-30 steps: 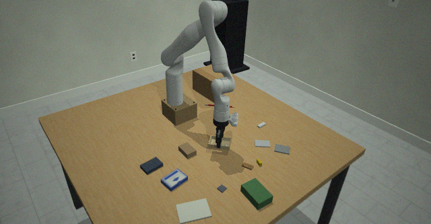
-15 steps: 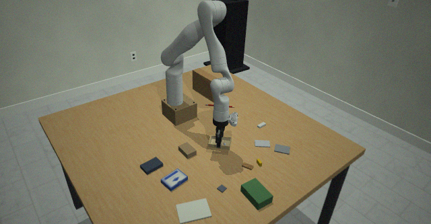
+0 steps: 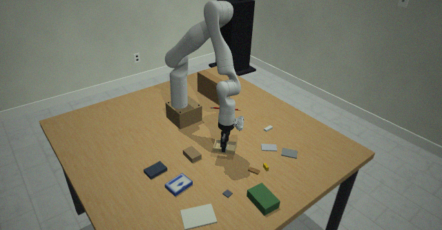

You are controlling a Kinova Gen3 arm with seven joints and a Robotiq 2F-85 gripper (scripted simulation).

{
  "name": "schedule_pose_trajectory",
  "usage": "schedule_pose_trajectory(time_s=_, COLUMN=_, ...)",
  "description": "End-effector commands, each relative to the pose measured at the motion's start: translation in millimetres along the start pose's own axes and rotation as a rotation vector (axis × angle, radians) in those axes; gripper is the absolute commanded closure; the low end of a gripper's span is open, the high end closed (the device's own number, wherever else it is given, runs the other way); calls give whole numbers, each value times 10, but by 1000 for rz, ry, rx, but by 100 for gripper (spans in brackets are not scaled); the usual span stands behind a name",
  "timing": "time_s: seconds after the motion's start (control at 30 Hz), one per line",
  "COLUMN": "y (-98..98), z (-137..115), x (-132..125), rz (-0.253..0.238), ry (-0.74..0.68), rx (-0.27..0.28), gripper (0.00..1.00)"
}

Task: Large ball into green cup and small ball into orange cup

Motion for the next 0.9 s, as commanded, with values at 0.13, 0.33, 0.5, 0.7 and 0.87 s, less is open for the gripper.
schedule_pose_trajectory(time_s=0.13, y=5, z=-23, x=-44, rz=24, ry=7, rx=-2, gripper=26)
schedule_pose_trajectory(time_s=0.33, y=5, z=-20, x=-25, rz=-2, ry=7, rx=3, gripper=26)
schedule_pose_trajectory(time_s=0.5, y=4, z=-15, x=-6, rz=-30, ry=7, rx=10, gripper=26)
schedule_pose_trajectory(time_s=0.7, y=3, z=-11, x=23, rz=-71, ry=8, rx=16, gripper=26)
schedule_pose_trajectory(time_s=0.87, y=-4, z=-16, x=82, rz=-157, ry=8, rx=10, gripper=26)
Point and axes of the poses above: the point where the finger pads meet when closed, its own y axis back along the fingers, its own x axis across the jaws, z = x × y, the point moved 5 cm from there along y, back along the fingers, and after that the axes turned 2 degrees about -y, right-handed, at the moved point
